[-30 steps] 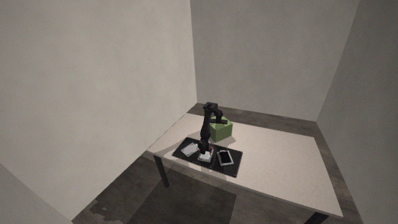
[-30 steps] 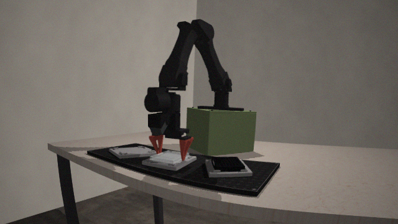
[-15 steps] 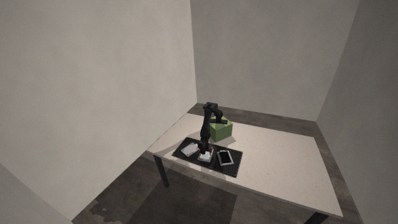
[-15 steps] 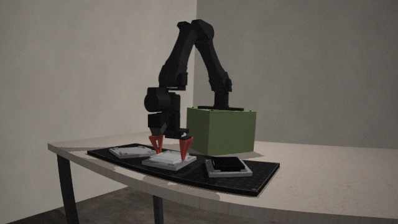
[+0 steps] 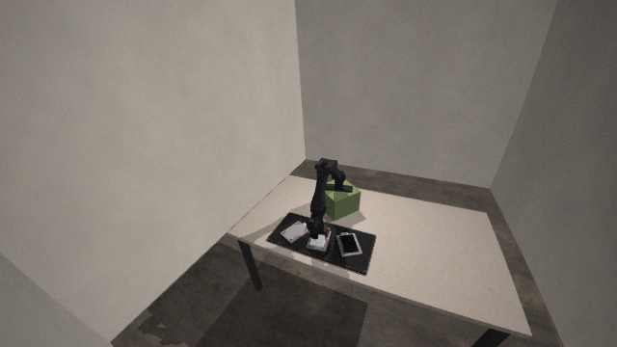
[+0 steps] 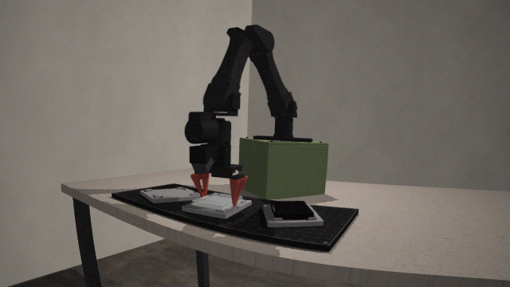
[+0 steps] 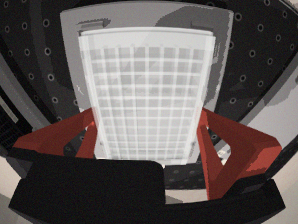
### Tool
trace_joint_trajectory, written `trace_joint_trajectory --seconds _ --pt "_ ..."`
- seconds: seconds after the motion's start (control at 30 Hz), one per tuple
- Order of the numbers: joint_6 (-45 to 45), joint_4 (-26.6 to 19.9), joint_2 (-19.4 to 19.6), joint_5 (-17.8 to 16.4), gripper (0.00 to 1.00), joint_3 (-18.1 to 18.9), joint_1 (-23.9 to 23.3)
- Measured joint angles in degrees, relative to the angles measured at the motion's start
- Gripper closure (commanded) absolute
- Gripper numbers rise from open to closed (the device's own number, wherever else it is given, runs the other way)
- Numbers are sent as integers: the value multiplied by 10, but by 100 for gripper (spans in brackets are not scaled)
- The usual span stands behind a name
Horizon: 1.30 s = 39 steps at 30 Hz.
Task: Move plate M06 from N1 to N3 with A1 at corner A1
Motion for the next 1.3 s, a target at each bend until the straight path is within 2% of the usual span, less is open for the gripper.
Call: trace_joint_trajectory --seconds 0.77,0.8,1.3 --pt "0 0 0 0 100 0 0" --pt "0 0 0 0 0 0 0" --pt "0 0 0 0 0 0 0"
